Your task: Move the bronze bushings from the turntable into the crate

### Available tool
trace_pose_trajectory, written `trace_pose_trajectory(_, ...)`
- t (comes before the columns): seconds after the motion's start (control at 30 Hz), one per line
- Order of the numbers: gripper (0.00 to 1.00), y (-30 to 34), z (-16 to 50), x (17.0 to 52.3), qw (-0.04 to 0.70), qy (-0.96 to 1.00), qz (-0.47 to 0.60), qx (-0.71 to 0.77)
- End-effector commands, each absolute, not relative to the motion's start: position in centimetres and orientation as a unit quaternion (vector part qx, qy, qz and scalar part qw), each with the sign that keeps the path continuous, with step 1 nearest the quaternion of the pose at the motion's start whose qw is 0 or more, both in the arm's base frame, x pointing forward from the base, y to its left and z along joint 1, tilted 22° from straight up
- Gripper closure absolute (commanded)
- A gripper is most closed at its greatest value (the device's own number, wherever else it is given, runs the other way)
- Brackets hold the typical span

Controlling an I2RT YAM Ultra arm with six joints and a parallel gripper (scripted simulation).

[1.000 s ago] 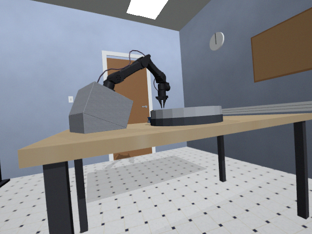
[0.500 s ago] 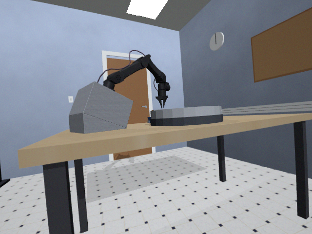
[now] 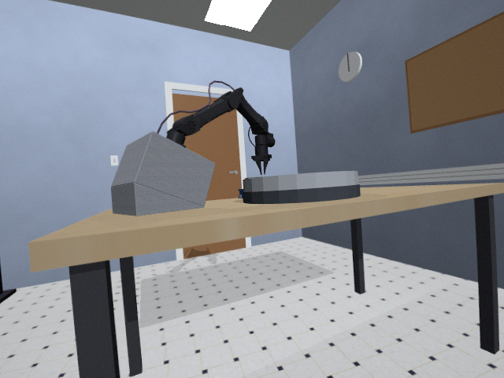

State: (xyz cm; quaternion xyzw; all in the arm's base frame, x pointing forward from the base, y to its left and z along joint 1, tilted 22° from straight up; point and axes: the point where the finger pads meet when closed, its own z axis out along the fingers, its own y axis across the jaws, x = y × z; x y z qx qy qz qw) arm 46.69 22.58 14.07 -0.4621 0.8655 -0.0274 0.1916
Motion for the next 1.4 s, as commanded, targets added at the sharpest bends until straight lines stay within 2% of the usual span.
trace_pose_trajectory(0.0,0.84,23.1,14.9,46.6,0.197,0.864,-0.025,-0.463)
trace_pose_trajectory(1.37,0.85,21.2,14.8,46.4,0.201,0.859,-0.027,-0.469)
